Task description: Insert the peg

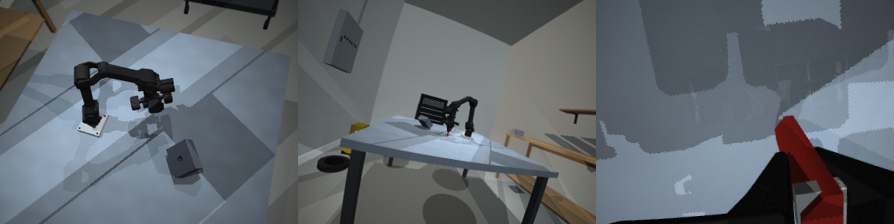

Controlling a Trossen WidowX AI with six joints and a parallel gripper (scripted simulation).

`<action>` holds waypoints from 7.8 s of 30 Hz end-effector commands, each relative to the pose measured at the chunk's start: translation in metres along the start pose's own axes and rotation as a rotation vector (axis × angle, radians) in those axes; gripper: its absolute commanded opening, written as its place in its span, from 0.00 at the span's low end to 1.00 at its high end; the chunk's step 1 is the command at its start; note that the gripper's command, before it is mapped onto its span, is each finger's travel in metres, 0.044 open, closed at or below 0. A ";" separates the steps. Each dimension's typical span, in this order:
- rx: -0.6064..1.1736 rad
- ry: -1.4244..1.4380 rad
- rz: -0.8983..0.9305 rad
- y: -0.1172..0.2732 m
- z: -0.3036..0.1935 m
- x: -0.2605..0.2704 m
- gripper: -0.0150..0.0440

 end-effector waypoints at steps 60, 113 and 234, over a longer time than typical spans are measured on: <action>0.117 -0.293 0.050 0.079 0.046 0.022 0.25; 0.280 -0.677 0.131 0.089 0.122 0.036 0.25; 0.630 -1.388 0.376 0.097 0.290 0.011 0.25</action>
Point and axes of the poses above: the point midway between the two fingers, 35 mm back from their tips, its own y axis back along the fingers, its own x axis across the jaws, z = x × y, the point moved 7 cm from there along y, back along the fingers, and after that the axes turned 14 degrees about -y, right-handed, at the moved point
